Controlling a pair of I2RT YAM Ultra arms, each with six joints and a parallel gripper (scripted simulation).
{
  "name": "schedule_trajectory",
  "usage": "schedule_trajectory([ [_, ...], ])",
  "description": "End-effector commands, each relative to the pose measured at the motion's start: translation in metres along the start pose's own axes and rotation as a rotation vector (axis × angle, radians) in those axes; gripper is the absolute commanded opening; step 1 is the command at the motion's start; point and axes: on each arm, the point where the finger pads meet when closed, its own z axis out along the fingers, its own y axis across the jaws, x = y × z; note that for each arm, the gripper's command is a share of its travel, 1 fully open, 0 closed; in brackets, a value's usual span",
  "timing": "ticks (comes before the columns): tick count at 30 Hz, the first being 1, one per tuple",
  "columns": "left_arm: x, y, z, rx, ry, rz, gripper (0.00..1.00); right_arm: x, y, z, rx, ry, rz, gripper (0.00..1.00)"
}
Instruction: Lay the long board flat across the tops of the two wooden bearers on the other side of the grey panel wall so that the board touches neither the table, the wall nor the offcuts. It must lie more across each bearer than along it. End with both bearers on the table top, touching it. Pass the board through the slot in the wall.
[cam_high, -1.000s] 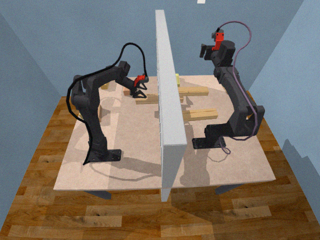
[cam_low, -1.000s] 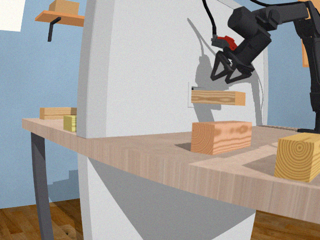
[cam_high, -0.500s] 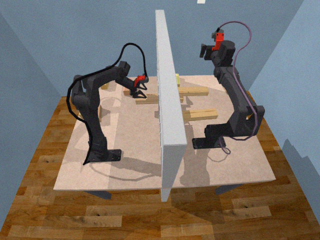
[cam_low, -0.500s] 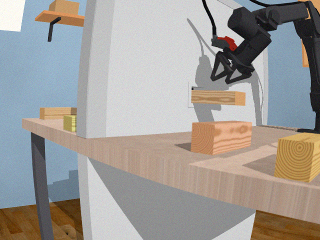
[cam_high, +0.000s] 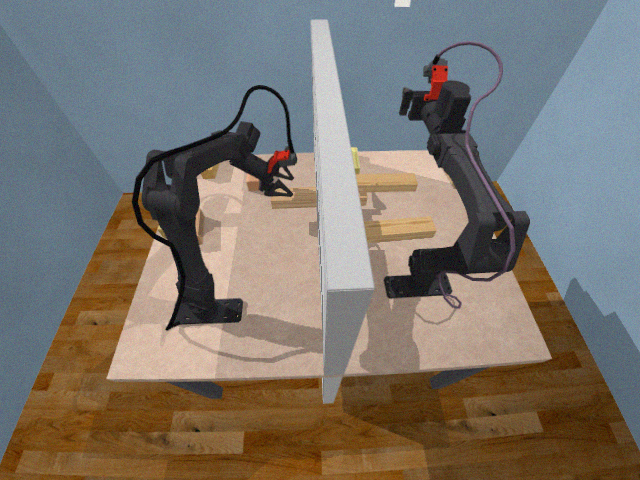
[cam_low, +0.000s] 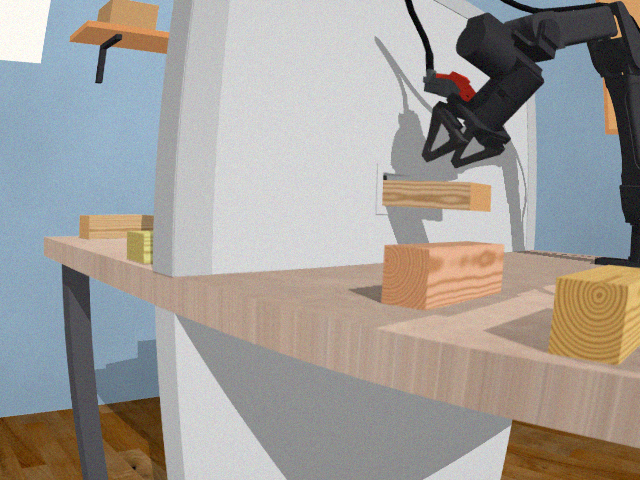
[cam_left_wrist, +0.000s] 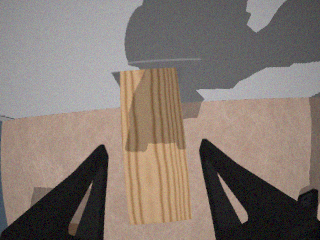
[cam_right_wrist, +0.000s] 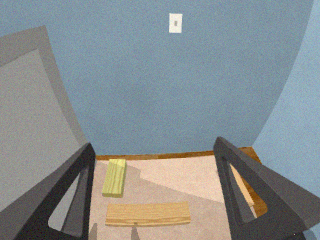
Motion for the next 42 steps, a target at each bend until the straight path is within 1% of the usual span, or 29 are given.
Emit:
schedule_trajectory([
  [1, -0.023, 0.004, -0.028, -0.032, -0.045, 0.045, 0.75, -0.011, -0.002, -0.008, 0.002, -0.032, 0.0, 1.0],
  [4, -0.019, -0.003, -0.033, -0.008, -0.039, 0.031, 0.75, -0.011, -0.002, -0.008, 0.002, -0.032, 0.0, 1.0],
  [7, -0.019, -0.011, -0.058, 0.009, -0.04, 0.031, 0.75, -0.011, -0.002, -0.008, 0.002, -0.032, 0.0, 1.0],
  [8, 0.01, -0.014, -0.046, 0.075, -0.005, -0.049, 0.75, -0.011, -0.002, -0.008, 0.002, -0.032, 0.0, 1.0],
  [9, 0.063, -0.034, -0.022, 0.166, 0.084, -0.153, 0.75, -0.011, -0.002, -0.008, 0.002, -0.032, 0.0, 1.0],
  [10, 0.058, -0.016, -0.026, 0.085, 0.079, -0.059, 0.75, -0.011, -0.002, -0.008, 0.002, -0.032, 0.0, 1.0],
  [11, 0.02, 0.006, -0.054, -0.049, 0.034, 0.084, 0.75, -0.011, -0.002, -0.008, 0.002, -0.032, 0.0, 1.0],
  [12, 0.023, 0.002, -0.054, -0.04, 0.026, 0.067, 0.75, -0.011, -0.002, -0.008, 0.002, -0.032, 0.0, 1.0],
  [14, 0.056, -0.005, -0.038, 0.024, 0.048, -0.034, 0.75, -0.011, -0.002, -0.008, 0.002, -0.032, 0.0, 1.0],
  [17, 0.062, -0.007, -0.039, 0.022, 0.063, -0.042, 0.75, -0.011, -0.002, -0.008, 0.002, -0.032, 0.0, 1.0],
  [19, 0.062, -0.007, -0.039, 0.022, 0.063, -0.042, 0.75, -0.011, -0.002, -0.008, 0.002, -0.032, 0.0, 1.0],
  [20, 0.049, -0.003, -0.051, -0.014, 0.047, -0.008, 0.75, -0.011, -0.002, -0.008, 0.002, -0.032, 0.0, 1.0],
  [22, 0.043, 0.001, -0.056, -0.048, 0.03, 0.021, 0.75, -0.011, -0.002, -0.008, 0.002, -0.032, 0.0, 1.0],
  [24, 0.06, -0.008, -0.045, 0.008, 0.043, -0.05, 0.75, -0.011, -0.002, -0.008, 0.002, -0.032, 0.0, 1.0],
  [26, 0.067, -0.009, -0.039, 0.027, 0.045, -0.084, 0.75, -0.011, -0.002, -0.008, 0.002, -0.032, 0.0, 1.0],
  [29, 0.055, -0.006, -0.049, -0.004, 0.04, -0.052, 0.75, -0.011, -0.002, -0.008, 0.002, -0.032, 0.0, 1.0],
  [32, 0.054, -0.006, -0.049, -0.003, 0.04, -0.048, 0.75, -0.011, -0.002, -0.008, 0.002, -0.032, 0.0, 1.0],
  [33, 0.057, -0.005, -0.034, -0.002, 0.039, -0.036, 0.75, -0.011, -0.002, -0.008, 0.002, -0.032, 0.0, 1.0],
  [36, 0.056, -0.007, -0.037, 0.007, 0.04, -0.041, 0.75, -0.011, -0.002, -0.008, 0.002, -0.032, 0.0, 1.0],
  [37, 0.056, -0.002, -0.032, -0.01, 0.039, -0.033, 0.75, -0.011, -0.002, -0.008, 0.002, -0.032, 0.0, 1.0],
  [38, 0.063, -0.002, -0.024, 0.007, 0.043, -0.051, 0.75, -0.011, -0.002, -0.008, 0.002, -0.032, 0.0, 1.0],
  [42, 0.057, -0.001, -0.024, -0.011, 0.047, -0.031, 0.75, -0.011, -0.002, -0.008, 0.002, -0.032, 0.0, 1.0],
])
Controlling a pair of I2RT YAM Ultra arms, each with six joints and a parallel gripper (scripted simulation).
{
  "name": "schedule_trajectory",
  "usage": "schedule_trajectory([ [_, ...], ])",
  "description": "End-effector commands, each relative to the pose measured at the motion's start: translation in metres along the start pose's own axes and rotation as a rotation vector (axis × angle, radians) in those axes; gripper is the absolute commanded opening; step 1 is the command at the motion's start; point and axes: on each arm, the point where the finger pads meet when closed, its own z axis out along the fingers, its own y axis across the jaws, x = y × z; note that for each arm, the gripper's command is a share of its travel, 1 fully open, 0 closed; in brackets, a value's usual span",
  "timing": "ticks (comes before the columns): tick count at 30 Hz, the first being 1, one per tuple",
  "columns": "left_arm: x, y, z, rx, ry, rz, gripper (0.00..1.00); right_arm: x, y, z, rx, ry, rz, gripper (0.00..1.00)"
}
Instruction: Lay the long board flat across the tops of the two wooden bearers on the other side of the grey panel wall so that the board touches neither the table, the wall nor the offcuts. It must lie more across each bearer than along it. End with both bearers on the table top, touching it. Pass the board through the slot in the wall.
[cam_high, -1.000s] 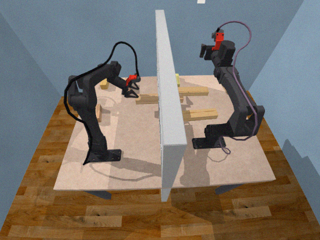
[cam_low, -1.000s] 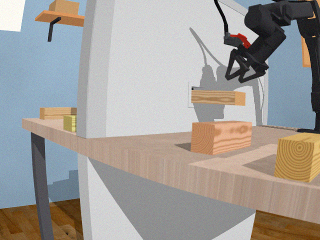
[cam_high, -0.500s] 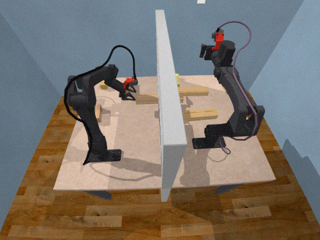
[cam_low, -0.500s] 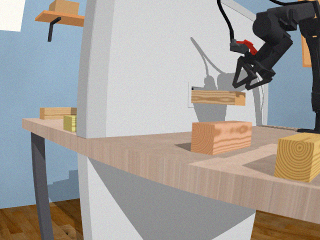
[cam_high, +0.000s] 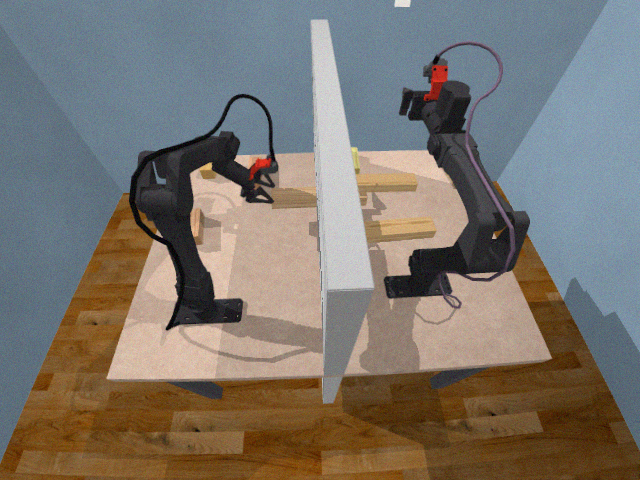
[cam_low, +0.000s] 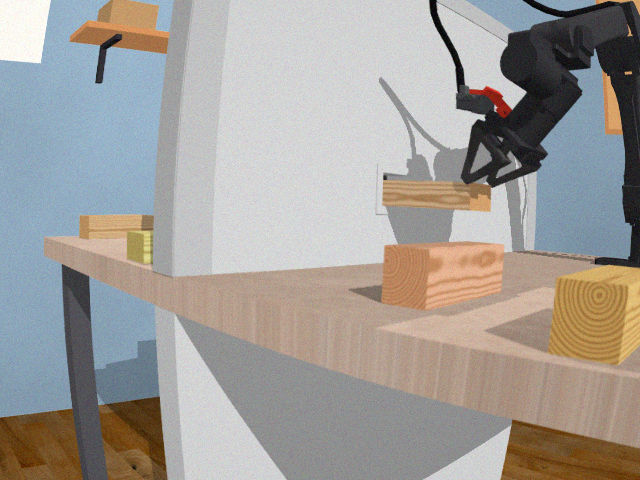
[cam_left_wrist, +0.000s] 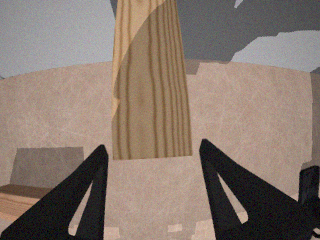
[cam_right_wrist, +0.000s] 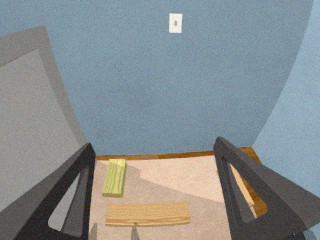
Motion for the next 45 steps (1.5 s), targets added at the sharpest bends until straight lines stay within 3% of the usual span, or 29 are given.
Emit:
schedule_trajectory([
  [1, -0.004, 0.002, 0.012, -0.001, -0.019, 0.003, 0.75, -0.011, -0.002, -0.008, 0.002, -0.032, 0.0, 1.0],
  [24, -0.003, 0.001, 0.045, -0.006, -0.006, 0.006, 0.75, -0.011, -0.002, -0.008, 0.002, -0.032, 0.0, 1.0],
  [26, -0.018, 0.008, 0.03, -0.032, -0.029, 0.038, 0.75, -0.011, -0.002, -0.008, 0.002, -0.032, 0.0, 1.0],
  [33, -0.012, 0.009, 0.029, -0.02, -0.023, 0.022, 0.75, -0.011, -0.002, -0.008, 0.002, -0.032, 0.0, 1.0],
  [34, -0.014, 0.008, 0.031, -0.022, -0.025, 0.024, 0.0, -0.011, -0.002, -0.008, 0.002, -0.032, 0.0, 1.0],
  [45, -0.014, 0.008, 0.031, -0.022, -0.025, 0.025, 0.0, -0.011, -0.002, -0.008, 0.002, -0.032, 0.0, 1.0],
])
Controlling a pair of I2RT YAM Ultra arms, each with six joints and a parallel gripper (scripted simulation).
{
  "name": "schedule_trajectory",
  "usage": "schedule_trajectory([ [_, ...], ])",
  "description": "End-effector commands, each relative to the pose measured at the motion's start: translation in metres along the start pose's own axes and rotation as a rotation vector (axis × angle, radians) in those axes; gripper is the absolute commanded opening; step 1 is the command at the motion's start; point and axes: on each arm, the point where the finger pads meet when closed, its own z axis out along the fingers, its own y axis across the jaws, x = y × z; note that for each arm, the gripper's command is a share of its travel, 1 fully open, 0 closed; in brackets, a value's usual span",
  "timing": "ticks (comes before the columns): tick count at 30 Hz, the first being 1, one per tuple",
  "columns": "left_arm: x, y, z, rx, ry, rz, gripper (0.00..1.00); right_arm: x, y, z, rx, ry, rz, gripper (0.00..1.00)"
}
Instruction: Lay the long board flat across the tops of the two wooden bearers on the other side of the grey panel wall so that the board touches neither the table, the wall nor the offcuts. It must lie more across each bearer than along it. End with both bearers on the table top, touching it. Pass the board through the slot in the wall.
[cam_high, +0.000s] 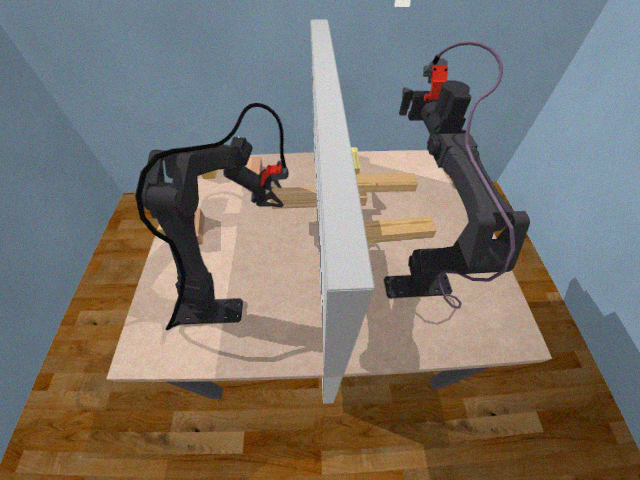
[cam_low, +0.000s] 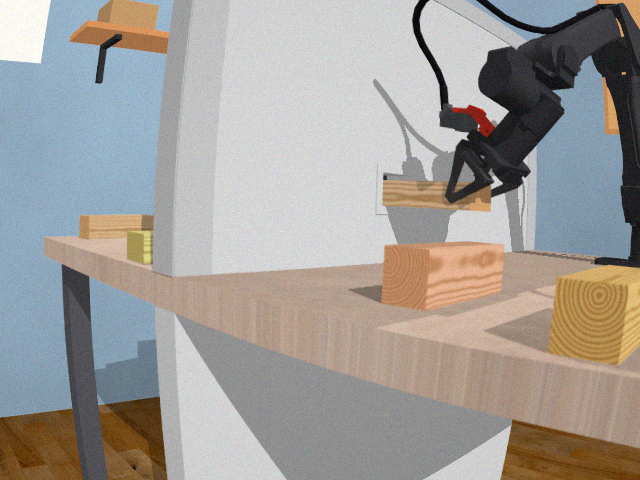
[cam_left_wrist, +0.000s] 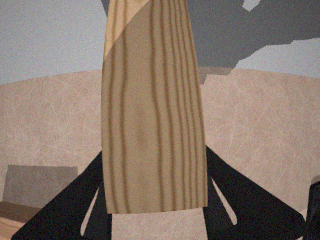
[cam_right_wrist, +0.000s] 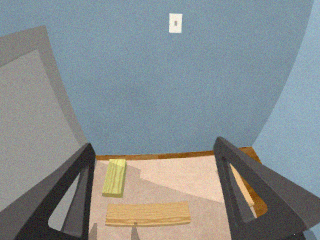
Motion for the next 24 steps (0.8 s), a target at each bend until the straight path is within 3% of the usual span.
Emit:
schedule_trajectory([
  [1, -0.013, 0.007, -0.007, -0.02, -0.028, 0.023, 0.0, -0.011, -0.002, -0.008, 0.002, -0.032, 0.0, 1.0],
  [24, -0.042, 0.008, 0.024, -0.012, -0.036, 0.03, 0.0, -0.011, -0.002, -0.008, 0.002, -0.032, 0.0, 1.0],
])
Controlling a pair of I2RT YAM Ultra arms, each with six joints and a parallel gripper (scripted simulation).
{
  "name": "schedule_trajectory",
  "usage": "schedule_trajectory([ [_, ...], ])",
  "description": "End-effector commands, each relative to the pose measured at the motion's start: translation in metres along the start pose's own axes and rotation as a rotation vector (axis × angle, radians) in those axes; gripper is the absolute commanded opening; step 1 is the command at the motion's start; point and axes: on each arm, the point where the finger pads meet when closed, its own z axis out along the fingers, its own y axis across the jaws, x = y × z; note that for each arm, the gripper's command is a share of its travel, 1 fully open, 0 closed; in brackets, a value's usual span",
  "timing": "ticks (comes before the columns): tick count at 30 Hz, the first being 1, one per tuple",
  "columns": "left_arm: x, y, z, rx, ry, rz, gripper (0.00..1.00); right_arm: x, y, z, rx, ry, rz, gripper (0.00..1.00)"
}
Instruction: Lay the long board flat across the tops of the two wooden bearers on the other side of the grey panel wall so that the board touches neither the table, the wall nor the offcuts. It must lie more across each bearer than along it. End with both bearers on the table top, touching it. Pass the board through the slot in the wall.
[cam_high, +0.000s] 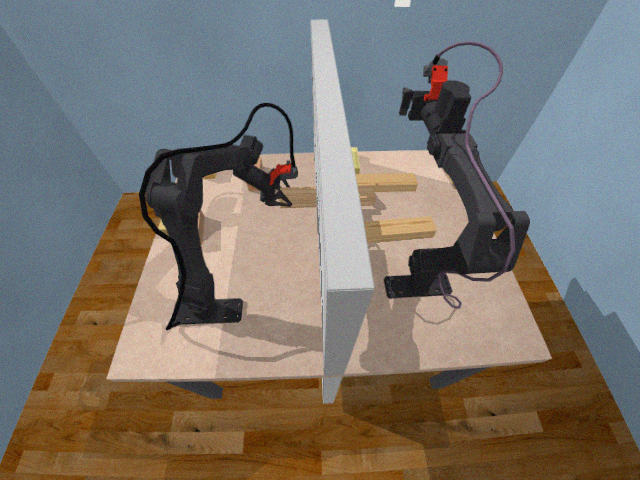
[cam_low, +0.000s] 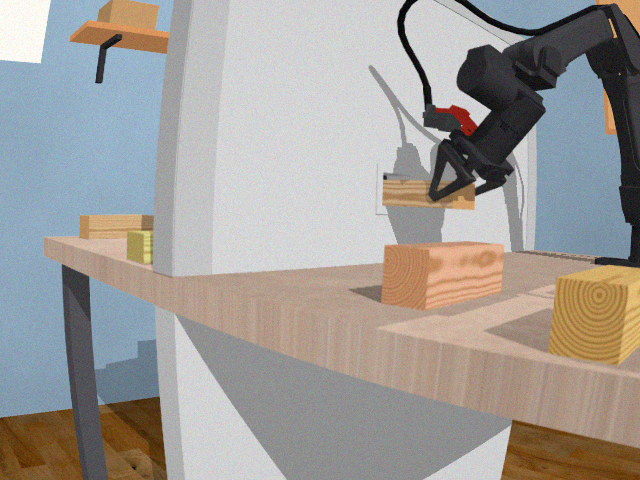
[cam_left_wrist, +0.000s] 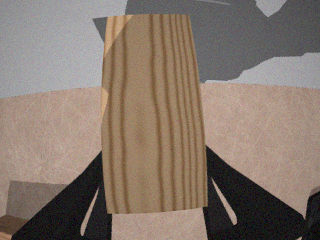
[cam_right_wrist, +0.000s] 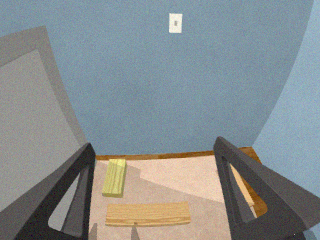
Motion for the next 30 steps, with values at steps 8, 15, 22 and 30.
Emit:
schedule_trajectory([
  [8, -0.036, 0.007, 0.007, -0.017, -0.054, 0.048, 0.0, -0.011, -0.002, -0.008, 0.002, -0.032, 0.0, 1.0],
  [15, -0.044, 0.008, 0.016, -0.014, -0.061, 0.037, 0.0, -0.011, -0.002, -0.008, 0.002, -0.032, 0.0, 1.0],
  [22, -0.057, 0.007, 0.021, -0.015, -0.075, 0.043, 0.0, -0.011, -0.002, -0.008, 0.002, -0.032, 0.0, 1.0],
  [30, -0.055, 0.007, 0.006, -0.016, -0.066, 0.026, 0.0, -0.011, -0.002, -0.008, 0.002, -0.032, 0.0, 1.0],
])
